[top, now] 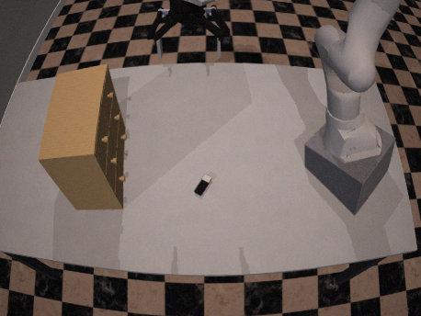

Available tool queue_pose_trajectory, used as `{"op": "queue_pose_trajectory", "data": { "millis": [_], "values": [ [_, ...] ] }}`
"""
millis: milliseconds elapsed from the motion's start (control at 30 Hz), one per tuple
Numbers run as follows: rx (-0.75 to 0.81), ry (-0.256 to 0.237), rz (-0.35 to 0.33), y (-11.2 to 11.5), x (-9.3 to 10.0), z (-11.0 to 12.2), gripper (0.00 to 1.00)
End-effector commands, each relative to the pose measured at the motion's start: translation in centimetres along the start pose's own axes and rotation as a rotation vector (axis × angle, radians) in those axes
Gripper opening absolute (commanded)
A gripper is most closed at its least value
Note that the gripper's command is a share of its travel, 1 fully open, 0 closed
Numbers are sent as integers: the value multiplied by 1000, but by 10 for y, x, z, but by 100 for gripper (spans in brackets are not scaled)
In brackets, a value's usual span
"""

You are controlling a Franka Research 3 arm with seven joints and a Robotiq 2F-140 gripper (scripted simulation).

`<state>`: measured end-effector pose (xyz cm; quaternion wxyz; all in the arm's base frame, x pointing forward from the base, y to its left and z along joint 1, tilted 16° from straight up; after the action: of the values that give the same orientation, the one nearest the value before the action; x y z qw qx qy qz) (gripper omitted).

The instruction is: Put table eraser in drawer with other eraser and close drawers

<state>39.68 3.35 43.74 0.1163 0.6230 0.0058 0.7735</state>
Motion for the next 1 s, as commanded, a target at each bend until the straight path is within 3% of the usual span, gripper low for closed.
{"op": "queue_pose_trajectory", "data": {
  "millis": [0, 967],
  "values": [
    [17, 4, 0, 1, 0, 1, 100],
    [0, 0, 0, 0, -1, 0, 100]
  ]
}}
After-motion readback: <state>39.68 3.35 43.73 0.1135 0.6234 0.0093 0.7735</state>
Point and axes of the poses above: the point where the finger pads meet when closed, its own x axis back along the fingers, its own z axis across the jaws, y = z × x, the point moved 6 cm from there along x, back along the fingers, and after that the axes turned 13 degrees about -x, right-handed, at the moved point
